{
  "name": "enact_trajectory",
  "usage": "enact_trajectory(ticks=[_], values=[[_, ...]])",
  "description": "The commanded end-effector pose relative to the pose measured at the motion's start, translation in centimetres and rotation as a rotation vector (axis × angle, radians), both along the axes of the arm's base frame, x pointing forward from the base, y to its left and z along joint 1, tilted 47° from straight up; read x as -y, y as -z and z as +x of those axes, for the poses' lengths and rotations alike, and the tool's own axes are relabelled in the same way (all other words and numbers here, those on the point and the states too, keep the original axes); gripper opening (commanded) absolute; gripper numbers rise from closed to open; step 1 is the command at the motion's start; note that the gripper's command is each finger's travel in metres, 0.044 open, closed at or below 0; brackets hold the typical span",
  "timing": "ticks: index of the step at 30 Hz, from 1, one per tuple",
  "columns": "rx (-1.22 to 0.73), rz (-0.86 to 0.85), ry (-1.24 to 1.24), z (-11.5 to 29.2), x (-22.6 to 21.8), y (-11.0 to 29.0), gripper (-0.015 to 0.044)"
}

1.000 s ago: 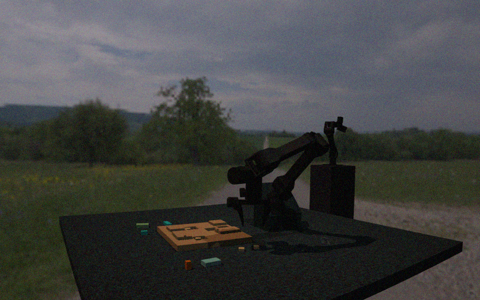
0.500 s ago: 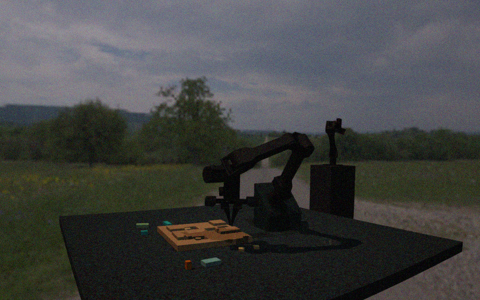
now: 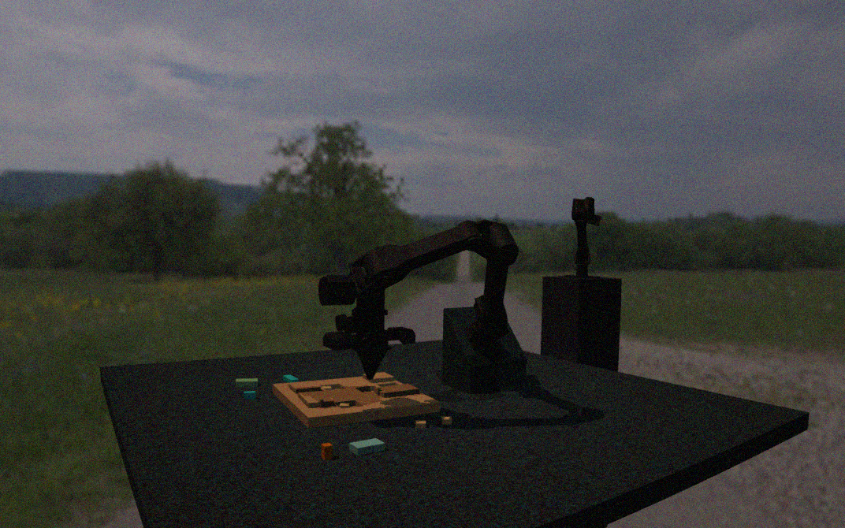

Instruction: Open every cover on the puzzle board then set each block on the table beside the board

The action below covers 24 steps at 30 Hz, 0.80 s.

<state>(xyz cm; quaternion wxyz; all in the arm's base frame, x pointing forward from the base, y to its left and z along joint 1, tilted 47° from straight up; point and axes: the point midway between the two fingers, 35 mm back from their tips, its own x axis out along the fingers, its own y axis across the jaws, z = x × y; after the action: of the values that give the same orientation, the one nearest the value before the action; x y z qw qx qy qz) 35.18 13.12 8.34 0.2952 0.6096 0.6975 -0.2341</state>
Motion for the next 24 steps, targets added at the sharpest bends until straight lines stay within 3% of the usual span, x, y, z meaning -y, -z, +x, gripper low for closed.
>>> enact_trajectory(ticks=[1,10,24], values=[[-0.084,-0.005,0.087,1.2,0.9,1.0,0.0],[-0.368,-0.03,0.36,3.7,3.3,4.1,0.0],[-0.374,-0.029,0.366,3.5,0.6,6.8,0.0]])
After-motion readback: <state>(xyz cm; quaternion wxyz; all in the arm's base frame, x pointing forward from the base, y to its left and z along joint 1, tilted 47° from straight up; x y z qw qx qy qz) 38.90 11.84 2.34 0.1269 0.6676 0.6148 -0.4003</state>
